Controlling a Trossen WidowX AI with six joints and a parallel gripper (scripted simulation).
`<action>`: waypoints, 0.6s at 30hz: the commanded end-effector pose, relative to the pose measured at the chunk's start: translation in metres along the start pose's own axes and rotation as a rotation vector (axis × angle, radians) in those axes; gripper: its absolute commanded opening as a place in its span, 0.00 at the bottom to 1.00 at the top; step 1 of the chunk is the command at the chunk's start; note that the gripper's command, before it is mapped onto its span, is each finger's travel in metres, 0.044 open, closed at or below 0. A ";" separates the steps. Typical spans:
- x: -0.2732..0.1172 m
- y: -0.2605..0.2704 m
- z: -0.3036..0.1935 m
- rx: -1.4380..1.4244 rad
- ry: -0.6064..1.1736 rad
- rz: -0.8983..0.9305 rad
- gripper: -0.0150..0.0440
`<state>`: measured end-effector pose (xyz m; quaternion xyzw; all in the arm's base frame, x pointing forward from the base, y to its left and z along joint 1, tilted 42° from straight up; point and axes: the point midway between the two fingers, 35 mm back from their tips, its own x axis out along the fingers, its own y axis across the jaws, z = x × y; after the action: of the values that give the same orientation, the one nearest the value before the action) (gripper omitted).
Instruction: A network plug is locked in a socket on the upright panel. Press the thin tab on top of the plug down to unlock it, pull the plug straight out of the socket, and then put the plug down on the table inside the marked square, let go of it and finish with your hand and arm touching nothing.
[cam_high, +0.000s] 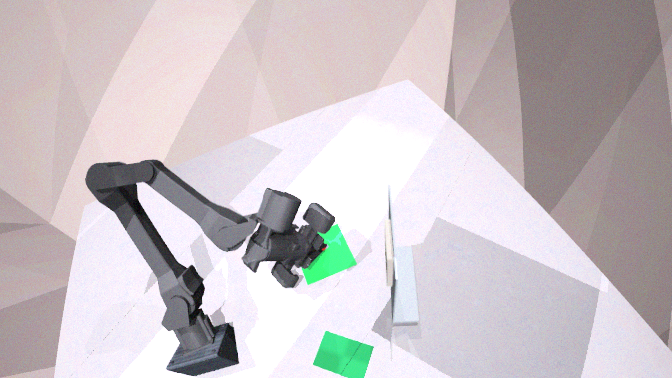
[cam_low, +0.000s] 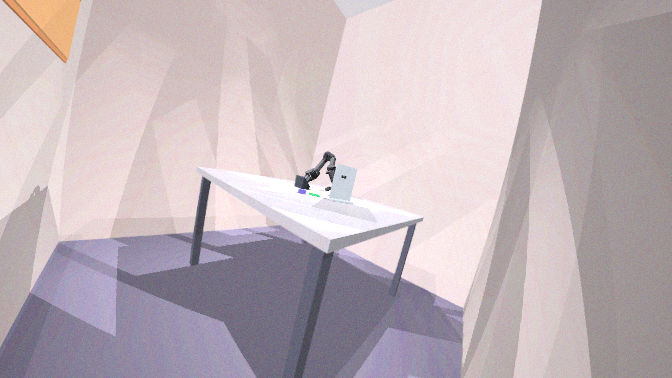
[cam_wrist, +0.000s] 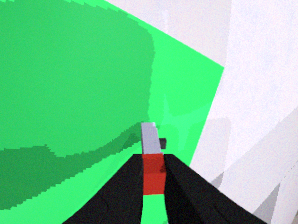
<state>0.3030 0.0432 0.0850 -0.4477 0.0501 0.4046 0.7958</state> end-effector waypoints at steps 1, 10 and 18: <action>0.002 0.002 0.000 0.006 0.003 0.002 0.25; 0.001 0.000 0.000 0.000 0.000 0.000 0.30; 0.001 0.000 0.000 0.000 0.000 0.000 0.52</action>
<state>0.3036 0.0443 0.0844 -0.4477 0.0501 0.4044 0.7959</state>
